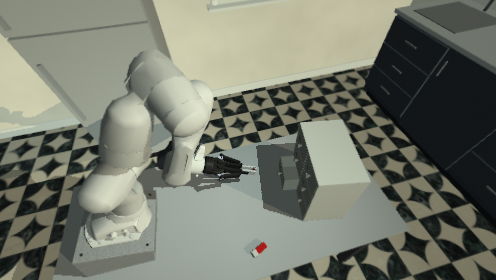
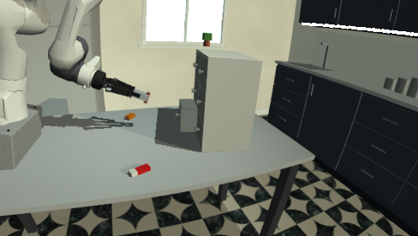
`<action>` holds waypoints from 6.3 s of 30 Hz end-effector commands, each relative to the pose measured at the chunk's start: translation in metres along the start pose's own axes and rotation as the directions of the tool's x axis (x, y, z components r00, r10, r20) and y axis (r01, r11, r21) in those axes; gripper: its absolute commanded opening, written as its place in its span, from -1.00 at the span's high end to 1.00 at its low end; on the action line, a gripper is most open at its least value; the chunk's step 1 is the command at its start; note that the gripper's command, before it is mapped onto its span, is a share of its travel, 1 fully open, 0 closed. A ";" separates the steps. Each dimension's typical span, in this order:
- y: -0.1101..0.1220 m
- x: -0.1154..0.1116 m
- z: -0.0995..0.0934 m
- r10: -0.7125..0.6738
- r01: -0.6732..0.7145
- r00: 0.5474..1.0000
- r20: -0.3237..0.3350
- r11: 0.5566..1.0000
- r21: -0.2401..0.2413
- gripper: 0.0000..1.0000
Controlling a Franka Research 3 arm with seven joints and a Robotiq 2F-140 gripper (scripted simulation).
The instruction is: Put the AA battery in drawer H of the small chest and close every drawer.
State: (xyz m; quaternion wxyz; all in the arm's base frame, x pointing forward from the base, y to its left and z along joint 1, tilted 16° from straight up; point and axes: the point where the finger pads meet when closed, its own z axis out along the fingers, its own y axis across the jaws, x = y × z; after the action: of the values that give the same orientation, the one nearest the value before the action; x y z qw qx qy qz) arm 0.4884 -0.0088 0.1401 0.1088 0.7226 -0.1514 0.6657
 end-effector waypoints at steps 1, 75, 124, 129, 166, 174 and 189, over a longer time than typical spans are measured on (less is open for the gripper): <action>0.000 0.000 -0.001 -0.006 0.006 1.000 -0.003 1.000 0.003 0.89; -0.001 0.049 0.132 -0.006 0.006 1.000 -0.009 1.000 0.002 0.89; -0.001 0.061 0.163 -0.006 0.006 1.000 -0.009 1.000 0.002 0.89; -0.001 0.061 0.163 -0.006 0.006 1.000 -0.009 1.000 0.002 0.79; -0.001 0.054 0.143 -0.006 0.006 1.000 -0.009 1.000 0.002 -1.00; -0.001 0.047 0.118 -0.006 0.006 1.000 -0.009 1.000 0.002 -1.00; 0.000 0.024 0.046 -0.006 0.006 1.000 -0.009 1.000 0.002 -1.00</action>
State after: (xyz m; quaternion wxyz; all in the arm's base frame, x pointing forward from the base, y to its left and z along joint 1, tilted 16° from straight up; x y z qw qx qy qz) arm 0.5429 -0.0275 0.1563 0.1154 0.7299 -0.1319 0.6607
